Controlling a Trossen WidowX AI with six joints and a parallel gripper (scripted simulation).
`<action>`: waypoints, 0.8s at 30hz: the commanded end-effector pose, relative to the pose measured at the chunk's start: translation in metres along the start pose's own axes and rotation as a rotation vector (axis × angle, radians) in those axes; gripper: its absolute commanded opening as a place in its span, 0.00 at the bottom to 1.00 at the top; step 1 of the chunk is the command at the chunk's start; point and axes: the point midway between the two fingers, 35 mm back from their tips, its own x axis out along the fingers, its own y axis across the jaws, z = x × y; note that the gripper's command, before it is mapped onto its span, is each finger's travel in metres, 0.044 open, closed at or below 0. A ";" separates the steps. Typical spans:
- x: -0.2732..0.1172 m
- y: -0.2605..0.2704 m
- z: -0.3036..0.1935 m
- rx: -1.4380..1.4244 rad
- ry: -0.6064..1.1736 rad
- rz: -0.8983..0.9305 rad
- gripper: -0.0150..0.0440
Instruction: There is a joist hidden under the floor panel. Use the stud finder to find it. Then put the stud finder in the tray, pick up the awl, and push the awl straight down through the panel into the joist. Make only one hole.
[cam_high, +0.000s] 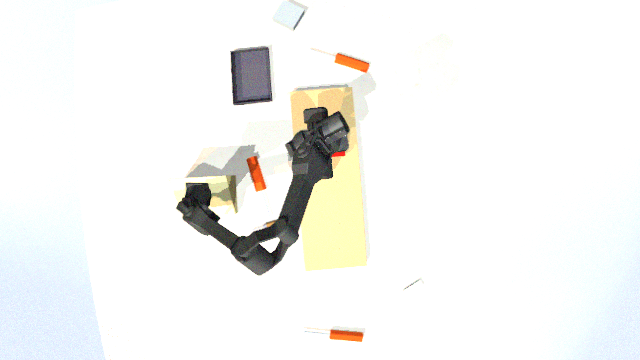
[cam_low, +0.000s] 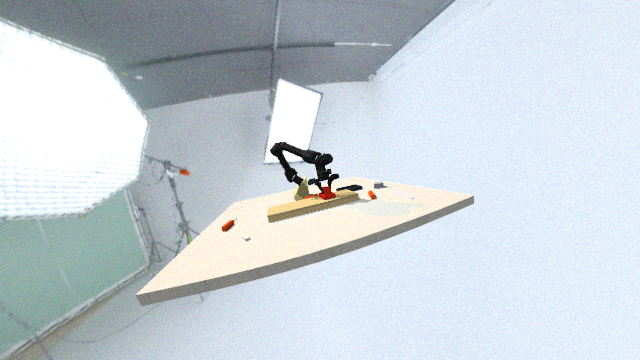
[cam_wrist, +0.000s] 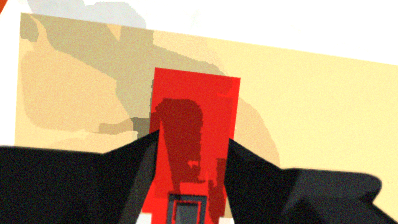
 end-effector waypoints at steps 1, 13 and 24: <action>0.001 -0.010 0.000 0.001 0.000 -0.004 0.25; 0.001 -0.030 0.000 0.001 0.001 -0.005 0.25; 0.001 -0.048 0.000 0.000 0.001 -0.006 0.25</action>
